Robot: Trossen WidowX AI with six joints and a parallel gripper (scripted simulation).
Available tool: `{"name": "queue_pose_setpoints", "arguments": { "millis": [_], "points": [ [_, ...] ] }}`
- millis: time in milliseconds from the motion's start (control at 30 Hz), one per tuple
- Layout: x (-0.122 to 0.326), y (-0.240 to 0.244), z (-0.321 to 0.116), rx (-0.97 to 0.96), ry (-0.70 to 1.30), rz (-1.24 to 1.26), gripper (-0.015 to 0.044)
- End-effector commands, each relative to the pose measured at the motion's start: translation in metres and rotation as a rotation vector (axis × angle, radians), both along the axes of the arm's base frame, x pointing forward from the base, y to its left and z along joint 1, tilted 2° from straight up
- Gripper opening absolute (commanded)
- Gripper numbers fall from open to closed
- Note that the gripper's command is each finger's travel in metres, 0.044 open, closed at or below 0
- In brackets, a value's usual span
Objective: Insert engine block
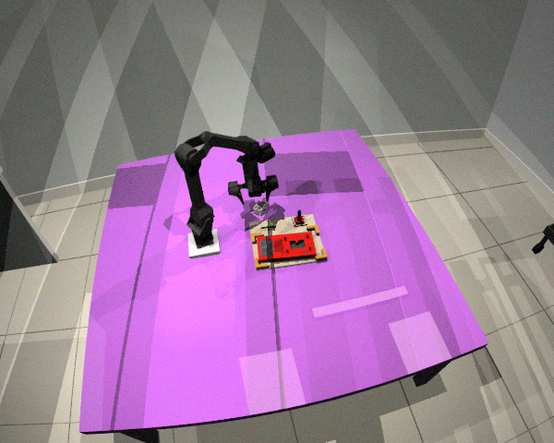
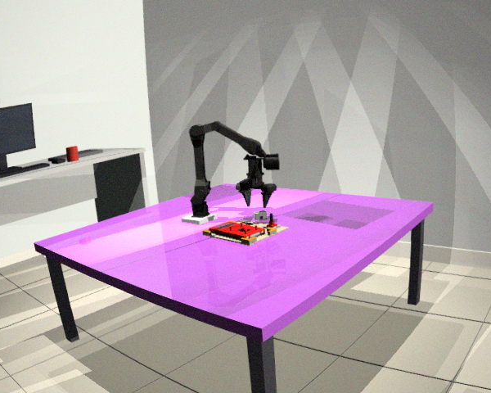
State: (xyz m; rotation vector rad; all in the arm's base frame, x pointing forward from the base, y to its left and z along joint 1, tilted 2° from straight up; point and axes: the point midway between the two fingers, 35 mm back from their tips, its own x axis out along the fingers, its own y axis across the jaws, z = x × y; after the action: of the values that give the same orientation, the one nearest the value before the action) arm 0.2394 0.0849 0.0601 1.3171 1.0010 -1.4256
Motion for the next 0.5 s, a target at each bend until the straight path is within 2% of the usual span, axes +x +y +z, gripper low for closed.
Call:
{"name": "queue_pose_setpoints", "arguments": {
  "millis": [0,467],
  "points": [
    [0.0034,0.0008,0.0056,0.031,-0.017,-0.127,0.044],
    [0.0066,-0.0001,0.0129,0.102,-0.016,-0.552,0.044]
  ]
}}
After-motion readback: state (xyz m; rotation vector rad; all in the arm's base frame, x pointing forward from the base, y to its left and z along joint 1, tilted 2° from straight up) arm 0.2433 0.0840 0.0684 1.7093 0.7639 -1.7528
